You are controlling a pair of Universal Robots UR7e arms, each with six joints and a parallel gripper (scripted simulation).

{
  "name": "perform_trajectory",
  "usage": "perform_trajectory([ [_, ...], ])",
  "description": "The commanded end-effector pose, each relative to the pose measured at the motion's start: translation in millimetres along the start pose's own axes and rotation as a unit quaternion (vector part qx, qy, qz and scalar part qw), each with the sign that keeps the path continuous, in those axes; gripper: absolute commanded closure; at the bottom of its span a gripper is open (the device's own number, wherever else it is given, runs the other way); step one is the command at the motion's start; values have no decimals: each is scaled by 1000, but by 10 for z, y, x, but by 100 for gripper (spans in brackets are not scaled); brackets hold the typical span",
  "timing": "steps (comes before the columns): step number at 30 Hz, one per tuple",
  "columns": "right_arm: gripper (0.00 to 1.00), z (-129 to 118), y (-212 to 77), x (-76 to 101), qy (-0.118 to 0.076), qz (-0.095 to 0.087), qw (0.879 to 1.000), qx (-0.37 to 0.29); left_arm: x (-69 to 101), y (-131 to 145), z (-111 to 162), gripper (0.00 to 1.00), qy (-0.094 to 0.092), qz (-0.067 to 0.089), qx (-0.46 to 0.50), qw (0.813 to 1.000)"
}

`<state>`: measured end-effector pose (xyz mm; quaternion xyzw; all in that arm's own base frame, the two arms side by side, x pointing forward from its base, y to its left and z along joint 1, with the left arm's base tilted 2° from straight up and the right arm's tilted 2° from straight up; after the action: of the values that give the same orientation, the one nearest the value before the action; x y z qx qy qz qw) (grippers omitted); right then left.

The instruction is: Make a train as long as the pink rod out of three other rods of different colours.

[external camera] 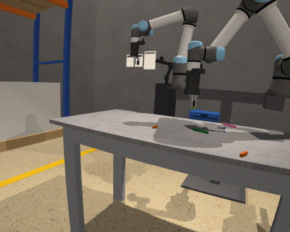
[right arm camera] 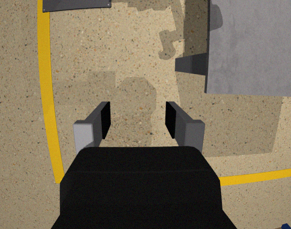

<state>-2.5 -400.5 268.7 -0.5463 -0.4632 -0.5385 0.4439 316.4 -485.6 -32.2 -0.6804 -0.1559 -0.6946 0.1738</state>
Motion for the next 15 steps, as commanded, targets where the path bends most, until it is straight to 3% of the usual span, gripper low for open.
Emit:
perform_trajectory([
  [1, 0, -4, 2, 5, -1, -1, 1000, 0, 10, -44, 10, 76, 1, -3, 25, 1000],
  [15, 0, -4, 2, 5, -1, -1, 1000, 0, 13, -548, 113, 76, 0, -3, 232, 973],
])
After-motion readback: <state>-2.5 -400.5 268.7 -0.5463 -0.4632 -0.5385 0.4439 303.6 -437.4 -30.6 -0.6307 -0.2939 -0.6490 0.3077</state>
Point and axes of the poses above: on each arm, the point where the finger pads meet when closed, its own x axis back along the fingers, its own y axis across the jaws, z = x × y, the point moved 7 cm from there along x, back along the fingers, and after that the axes turned 10 degrees about -x, right-handed, at the moved point
